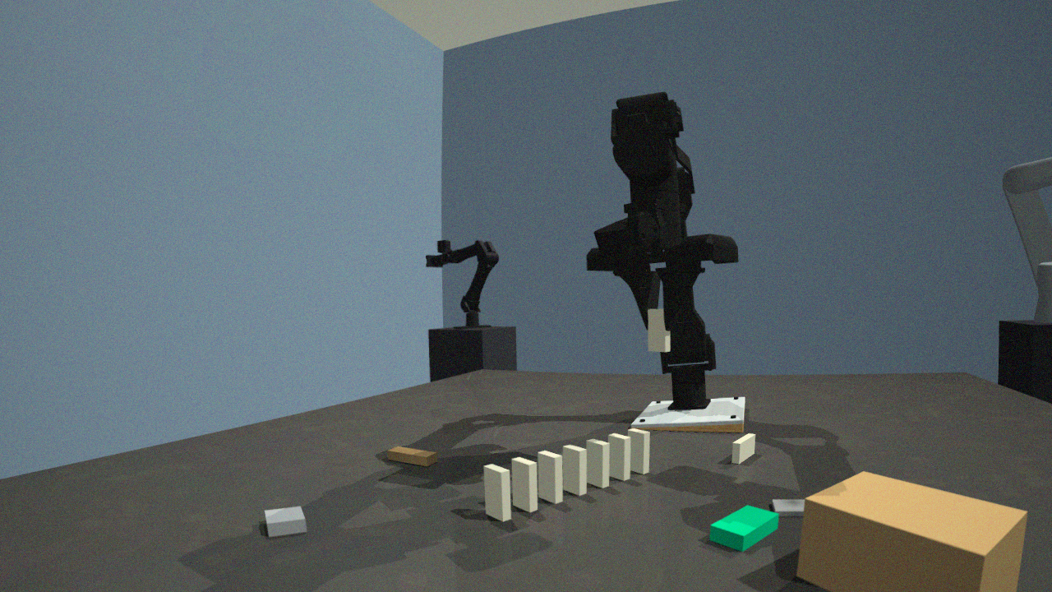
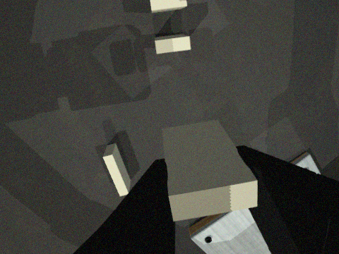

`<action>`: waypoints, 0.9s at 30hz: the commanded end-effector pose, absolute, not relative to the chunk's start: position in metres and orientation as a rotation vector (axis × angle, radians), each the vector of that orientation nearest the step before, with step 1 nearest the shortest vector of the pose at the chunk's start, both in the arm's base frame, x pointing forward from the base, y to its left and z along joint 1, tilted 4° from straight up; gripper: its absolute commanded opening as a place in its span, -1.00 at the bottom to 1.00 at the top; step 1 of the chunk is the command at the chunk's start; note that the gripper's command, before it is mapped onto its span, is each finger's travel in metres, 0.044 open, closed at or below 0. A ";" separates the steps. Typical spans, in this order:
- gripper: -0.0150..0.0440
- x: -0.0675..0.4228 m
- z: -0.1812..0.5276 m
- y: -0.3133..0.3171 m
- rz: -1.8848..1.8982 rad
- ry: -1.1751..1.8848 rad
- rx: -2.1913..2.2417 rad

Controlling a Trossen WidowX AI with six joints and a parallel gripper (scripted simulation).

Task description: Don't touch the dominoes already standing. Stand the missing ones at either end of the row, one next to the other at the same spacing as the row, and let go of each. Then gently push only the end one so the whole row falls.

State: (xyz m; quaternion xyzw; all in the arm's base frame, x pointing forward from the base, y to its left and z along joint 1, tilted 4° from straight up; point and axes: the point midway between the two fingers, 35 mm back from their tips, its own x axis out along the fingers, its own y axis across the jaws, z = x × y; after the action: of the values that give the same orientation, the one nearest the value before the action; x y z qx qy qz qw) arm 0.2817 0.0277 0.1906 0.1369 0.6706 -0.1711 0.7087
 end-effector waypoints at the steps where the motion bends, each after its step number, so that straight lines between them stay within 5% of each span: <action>1: -0.13 0.281 0.187 0.025 -0.399 1.485 0.318; 27: -0.13 0.289 0.076 0.018 -0.399 1.485 0.317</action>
State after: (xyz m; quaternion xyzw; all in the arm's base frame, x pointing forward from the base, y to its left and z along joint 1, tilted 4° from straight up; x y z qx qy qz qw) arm 0.2920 0.0205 0.0917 0.1467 0.6638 -0.1780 0.7114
